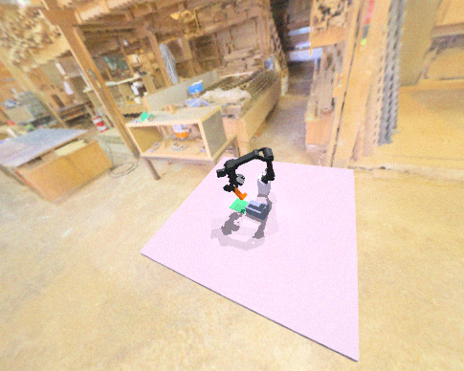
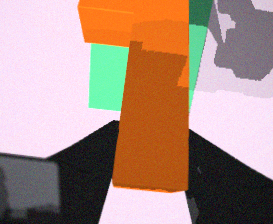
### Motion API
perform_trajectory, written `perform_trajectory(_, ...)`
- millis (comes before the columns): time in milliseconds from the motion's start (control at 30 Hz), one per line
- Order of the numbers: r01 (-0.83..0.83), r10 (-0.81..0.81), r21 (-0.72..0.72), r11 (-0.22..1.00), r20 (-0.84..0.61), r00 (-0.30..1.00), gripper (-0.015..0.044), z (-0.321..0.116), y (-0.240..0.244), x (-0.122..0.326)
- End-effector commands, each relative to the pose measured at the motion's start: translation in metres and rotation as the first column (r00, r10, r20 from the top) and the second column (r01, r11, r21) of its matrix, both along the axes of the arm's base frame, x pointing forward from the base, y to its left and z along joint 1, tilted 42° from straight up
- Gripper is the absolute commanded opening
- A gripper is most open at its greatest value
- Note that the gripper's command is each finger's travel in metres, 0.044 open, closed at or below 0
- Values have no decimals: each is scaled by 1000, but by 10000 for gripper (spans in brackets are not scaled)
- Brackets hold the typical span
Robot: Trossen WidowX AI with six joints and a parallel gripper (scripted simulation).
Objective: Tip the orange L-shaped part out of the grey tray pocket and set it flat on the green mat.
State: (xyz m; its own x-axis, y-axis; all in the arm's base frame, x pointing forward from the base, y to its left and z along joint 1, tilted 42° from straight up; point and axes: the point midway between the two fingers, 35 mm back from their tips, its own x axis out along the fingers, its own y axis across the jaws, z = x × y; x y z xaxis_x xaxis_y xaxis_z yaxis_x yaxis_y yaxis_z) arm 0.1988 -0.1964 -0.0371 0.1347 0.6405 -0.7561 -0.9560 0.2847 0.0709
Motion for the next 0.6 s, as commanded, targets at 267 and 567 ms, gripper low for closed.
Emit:
perform_trajectory(267, -5, 5, -6, 1000, 1, 1000, 0, -12, 8, 2)
perform_trajectory(567, -5, 5, -5, 1000, 2, 1000, 0, -23, 17, 4)
